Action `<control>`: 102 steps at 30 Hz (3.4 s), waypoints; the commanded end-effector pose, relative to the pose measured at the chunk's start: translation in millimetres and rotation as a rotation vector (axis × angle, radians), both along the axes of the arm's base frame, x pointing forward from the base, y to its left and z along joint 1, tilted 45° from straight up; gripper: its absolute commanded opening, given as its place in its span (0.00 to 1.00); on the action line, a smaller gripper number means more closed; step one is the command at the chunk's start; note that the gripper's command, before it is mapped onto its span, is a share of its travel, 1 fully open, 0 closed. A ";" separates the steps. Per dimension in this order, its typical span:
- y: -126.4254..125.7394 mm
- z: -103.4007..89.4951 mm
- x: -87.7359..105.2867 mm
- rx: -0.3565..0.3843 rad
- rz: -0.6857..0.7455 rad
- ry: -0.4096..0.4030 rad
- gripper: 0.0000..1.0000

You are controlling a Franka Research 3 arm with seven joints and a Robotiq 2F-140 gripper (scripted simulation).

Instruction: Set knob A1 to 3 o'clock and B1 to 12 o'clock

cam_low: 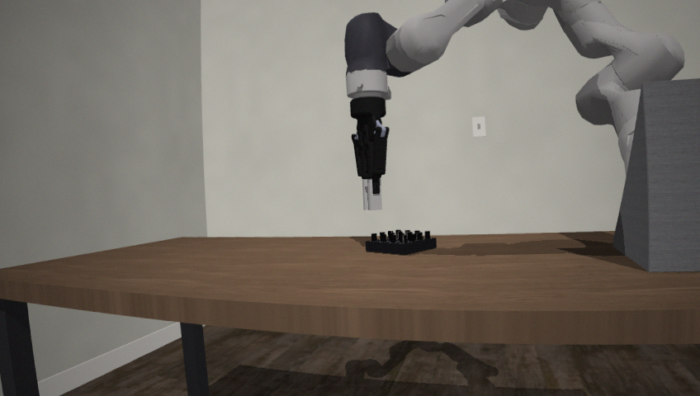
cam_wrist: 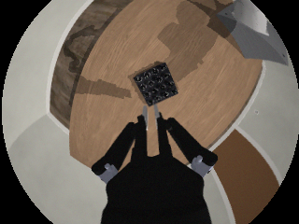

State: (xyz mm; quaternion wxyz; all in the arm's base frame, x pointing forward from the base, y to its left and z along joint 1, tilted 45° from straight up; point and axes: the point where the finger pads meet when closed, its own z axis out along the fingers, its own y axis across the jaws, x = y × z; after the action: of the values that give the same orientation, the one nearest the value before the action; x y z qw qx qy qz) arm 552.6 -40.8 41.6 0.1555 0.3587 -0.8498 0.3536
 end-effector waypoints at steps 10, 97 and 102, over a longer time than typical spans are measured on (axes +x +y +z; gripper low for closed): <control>-0.4 -1.1 -0.4 0.000 -0.007 -0.007 0.12; -31.4 -32.0 -1.2 0.000 -0.008 -0.007 0.12; -31.4 -32.0 -1.2 0.000 -0.008 -0.007 0.12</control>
State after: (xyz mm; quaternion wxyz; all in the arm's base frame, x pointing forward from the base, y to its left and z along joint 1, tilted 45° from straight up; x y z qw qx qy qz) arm 551.7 -70.4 10.1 0.1542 0.3569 -0.8509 0.3535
